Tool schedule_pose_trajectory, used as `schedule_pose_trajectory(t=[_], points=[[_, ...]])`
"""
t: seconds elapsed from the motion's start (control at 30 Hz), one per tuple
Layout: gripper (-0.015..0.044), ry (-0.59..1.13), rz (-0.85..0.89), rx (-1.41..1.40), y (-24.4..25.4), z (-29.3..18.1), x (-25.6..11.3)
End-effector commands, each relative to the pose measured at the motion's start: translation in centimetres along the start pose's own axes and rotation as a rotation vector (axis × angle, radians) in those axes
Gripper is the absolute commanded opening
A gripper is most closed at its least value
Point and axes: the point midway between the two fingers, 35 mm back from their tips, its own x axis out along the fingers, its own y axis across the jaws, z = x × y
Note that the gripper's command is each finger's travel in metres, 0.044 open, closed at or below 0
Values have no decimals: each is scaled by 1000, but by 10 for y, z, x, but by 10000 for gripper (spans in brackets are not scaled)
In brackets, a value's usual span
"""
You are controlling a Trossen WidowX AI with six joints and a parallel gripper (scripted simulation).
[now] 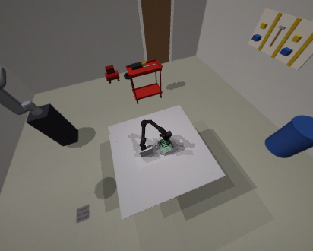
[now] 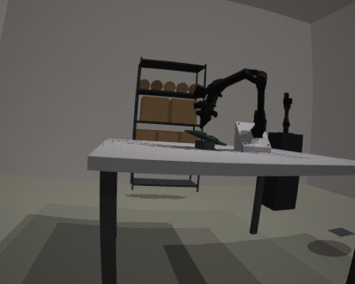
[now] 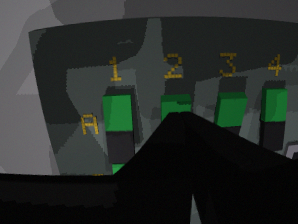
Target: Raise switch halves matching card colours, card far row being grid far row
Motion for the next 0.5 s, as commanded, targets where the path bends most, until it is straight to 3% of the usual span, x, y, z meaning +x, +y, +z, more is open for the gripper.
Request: schedule_pose_trajectory(t=[0.0,0.47], points=[[0,10,0,8,0,-3,8],[0,10,0,8,0,-3,12]])
